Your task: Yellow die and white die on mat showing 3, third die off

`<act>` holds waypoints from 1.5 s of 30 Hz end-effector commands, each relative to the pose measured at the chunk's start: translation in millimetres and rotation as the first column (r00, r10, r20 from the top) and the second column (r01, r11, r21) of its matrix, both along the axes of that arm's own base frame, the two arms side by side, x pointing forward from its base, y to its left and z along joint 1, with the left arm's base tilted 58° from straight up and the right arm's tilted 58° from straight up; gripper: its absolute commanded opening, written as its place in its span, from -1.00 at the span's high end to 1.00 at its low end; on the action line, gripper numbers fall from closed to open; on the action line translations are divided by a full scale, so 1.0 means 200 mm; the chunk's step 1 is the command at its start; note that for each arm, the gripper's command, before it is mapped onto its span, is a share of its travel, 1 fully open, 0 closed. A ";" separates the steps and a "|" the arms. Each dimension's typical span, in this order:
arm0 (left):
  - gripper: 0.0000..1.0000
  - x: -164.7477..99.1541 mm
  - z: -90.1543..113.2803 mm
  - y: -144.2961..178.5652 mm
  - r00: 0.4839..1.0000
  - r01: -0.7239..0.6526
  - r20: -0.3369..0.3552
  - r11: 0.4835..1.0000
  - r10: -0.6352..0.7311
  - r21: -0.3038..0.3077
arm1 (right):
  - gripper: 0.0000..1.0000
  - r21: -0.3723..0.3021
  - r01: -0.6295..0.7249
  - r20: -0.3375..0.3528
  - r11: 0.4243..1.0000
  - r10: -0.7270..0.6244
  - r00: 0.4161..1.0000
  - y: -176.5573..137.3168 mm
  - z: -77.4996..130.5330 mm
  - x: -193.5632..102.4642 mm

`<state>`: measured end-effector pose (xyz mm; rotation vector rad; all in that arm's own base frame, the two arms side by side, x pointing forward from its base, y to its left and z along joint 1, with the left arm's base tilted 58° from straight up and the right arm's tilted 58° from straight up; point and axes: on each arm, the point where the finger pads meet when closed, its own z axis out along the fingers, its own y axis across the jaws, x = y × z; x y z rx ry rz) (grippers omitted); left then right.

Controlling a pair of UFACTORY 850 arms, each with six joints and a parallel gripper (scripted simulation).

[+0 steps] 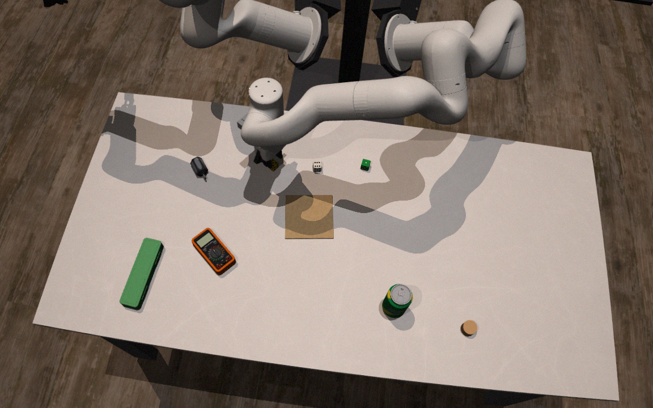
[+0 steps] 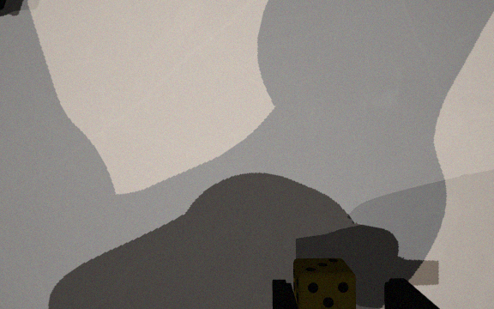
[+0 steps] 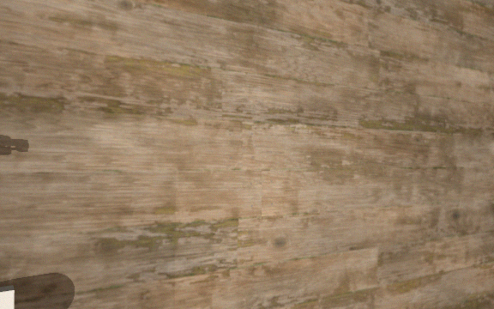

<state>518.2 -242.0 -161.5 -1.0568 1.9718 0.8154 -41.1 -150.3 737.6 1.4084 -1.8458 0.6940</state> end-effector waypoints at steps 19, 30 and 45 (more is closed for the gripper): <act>0.15 0.01 -0.02 0.03 1.000 0.001 0.001 1.000 -0.001 -0.001 | -1.00 -0.002 0.000 0.000 1.000 0.000 1.000 0.00 0.00 0.00; 0.15 0.01 -0.02 0.03 1.000 0.001 0.001 1.000 -0.001 -0.001 | -1.00 -0.002 0.000 0.000 1.000 0.000 1.000 0.00 0.00 0.00; 0.15 0.02 -0.02 0.02 1.000 0.001 0.001 1.000 -0.001 -0.001 | -1.00 -0.002 0.000 0.000 1.000 0.000 1.000 0.00 0.00 0.00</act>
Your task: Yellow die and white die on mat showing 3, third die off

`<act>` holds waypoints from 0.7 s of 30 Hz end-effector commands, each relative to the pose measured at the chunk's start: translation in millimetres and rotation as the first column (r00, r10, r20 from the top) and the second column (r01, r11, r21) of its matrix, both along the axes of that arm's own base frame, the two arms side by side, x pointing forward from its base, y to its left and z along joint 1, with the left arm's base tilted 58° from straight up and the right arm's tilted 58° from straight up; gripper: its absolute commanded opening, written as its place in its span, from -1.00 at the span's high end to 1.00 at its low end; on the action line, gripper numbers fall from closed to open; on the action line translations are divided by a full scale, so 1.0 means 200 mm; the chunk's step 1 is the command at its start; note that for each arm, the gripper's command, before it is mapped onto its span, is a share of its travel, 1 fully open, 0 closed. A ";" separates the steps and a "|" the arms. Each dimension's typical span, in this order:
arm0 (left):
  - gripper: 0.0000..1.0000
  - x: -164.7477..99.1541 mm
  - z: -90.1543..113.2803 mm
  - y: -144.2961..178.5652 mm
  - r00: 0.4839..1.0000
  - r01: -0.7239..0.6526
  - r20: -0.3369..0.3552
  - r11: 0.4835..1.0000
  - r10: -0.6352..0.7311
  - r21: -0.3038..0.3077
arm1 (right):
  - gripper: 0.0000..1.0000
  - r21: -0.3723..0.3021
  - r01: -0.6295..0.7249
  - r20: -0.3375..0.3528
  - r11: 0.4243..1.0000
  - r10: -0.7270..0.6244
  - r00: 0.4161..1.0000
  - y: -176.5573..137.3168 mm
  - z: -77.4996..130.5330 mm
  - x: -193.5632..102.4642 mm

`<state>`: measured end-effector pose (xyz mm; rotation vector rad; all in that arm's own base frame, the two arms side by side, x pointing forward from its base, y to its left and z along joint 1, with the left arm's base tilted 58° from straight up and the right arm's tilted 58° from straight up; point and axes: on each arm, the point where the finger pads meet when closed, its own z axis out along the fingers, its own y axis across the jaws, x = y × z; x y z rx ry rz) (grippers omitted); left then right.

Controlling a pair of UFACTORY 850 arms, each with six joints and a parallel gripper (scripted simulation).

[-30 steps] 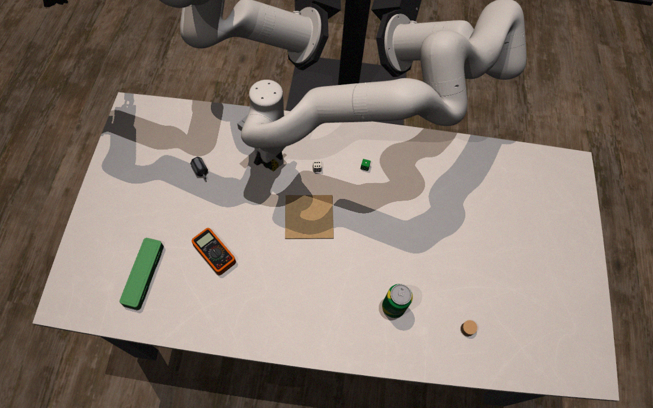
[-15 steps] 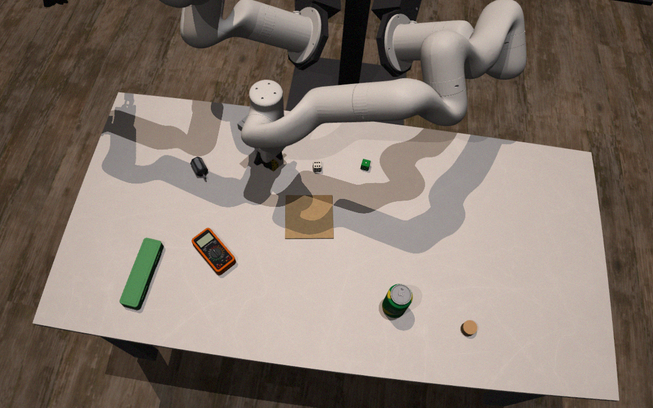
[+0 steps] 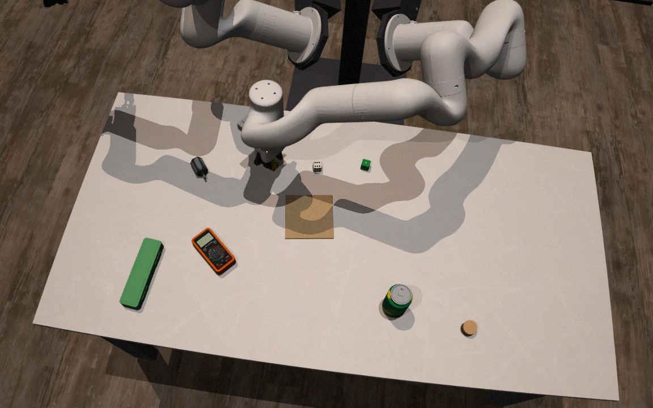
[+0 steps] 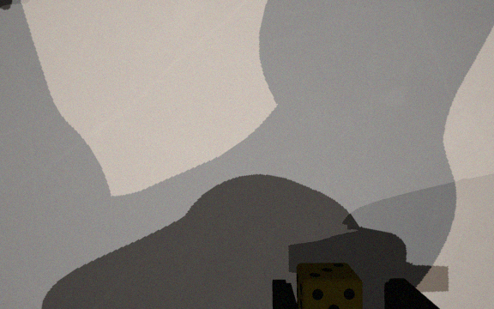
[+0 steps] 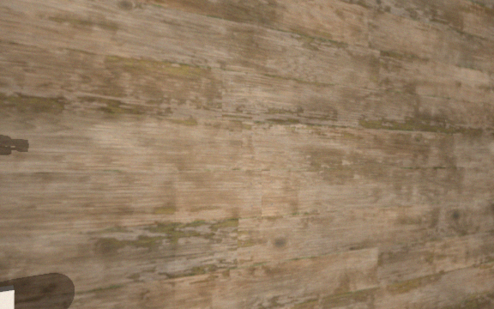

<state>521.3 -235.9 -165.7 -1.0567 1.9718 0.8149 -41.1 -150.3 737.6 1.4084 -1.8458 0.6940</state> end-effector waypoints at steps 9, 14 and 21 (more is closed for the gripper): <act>0.15 0.00 0.00 0.00 1.000 0.001 0.001 1.000 -0.001 -0.001 | -1.00 -0.002 0.000 0.000 1.000 0.000 1.000 0.00 0.00 0.00; 0.15 0.01 -0.01 0.01 1.000 0.001 0.001 1.000 -0.001 -0.001 | -1.00 -0.002 0.000 0.000 1.000 0.000 1.000 0.00 0.00 0.00; 0.15 0.02 -0.03 0.05 1.000 0.001 0.001 1.000 -0.001 -0.001 | -1.00 -0.002 0.000 0.000 1.000 0.000 1.000 0.00 0.00 0.00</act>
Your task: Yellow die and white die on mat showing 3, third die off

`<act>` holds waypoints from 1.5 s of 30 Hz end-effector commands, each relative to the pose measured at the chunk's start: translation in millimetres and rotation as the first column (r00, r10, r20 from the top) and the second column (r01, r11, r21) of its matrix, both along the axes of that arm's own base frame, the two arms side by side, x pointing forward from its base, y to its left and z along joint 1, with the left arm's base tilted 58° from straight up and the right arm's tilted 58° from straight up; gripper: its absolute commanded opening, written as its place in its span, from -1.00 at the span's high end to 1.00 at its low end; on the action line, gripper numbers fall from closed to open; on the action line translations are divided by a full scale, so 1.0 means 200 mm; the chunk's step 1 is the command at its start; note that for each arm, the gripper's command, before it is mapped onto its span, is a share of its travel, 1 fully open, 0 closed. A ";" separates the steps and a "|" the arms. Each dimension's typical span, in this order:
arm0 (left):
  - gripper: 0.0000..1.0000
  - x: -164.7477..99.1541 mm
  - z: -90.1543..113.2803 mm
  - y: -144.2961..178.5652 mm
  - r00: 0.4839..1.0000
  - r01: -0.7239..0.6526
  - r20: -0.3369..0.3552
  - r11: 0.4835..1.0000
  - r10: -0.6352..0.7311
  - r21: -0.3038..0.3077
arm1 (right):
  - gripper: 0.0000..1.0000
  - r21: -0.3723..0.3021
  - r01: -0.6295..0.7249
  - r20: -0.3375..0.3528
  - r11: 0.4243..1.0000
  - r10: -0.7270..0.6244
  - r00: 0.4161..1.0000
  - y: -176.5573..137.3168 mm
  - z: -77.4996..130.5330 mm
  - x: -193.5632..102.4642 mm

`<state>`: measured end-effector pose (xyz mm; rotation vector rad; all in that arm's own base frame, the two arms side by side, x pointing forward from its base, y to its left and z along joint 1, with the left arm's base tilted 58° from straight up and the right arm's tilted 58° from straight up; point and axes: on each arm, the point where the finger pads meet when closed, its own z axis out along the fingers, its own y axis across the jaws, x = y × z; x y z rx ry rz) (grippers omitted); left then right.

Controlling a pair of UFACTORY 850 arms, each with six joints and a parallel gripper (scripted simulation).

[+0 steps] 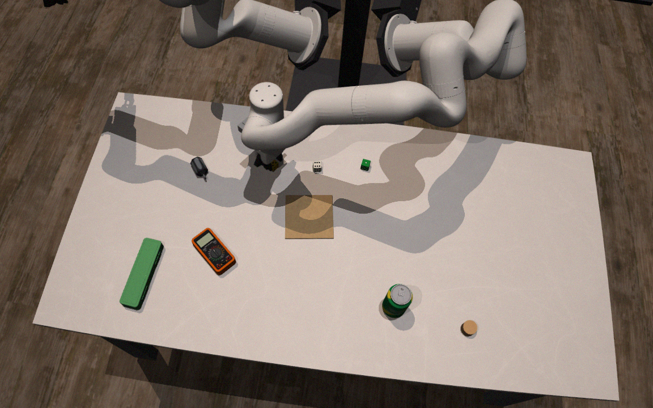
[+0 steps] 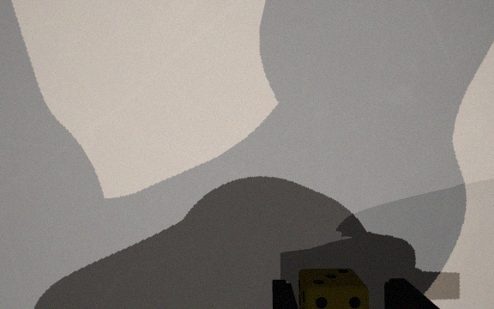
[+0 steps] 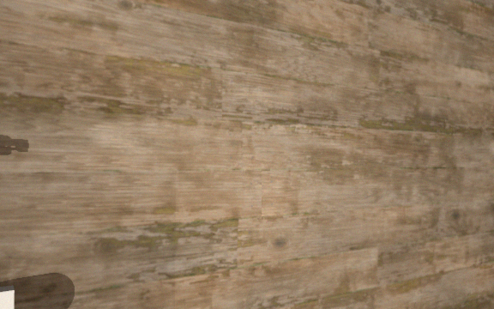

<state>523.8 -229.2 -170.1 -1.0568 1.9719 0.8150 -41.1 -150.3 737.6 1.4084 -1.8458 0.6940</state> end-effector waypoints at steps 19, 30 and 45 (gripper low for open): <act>0.15 0.03 -0.05 0.08 1.000 0.001 0.001 1.000 -0.001 -0.001 | -1.00 -0.002 0.000 0.000 1.000 0.000 1.000 0.00 0.00 0.00; 0.15 0.03 -0.05 0.08 1.000 0.001 0.001 1.000 -0.001 -0.001 | -1.00 -0.002 0.000 0.000 1.000 0.000 1.000 0.00 0.00 0.00; 0.55 0.03 -0.05 0.08 1.000 0.001 0.001 1.000 -0.001 -0.001 | -1.00 -0.002 0.000 0.000 1.000 0.000 1.000 0.00 0.00 0.00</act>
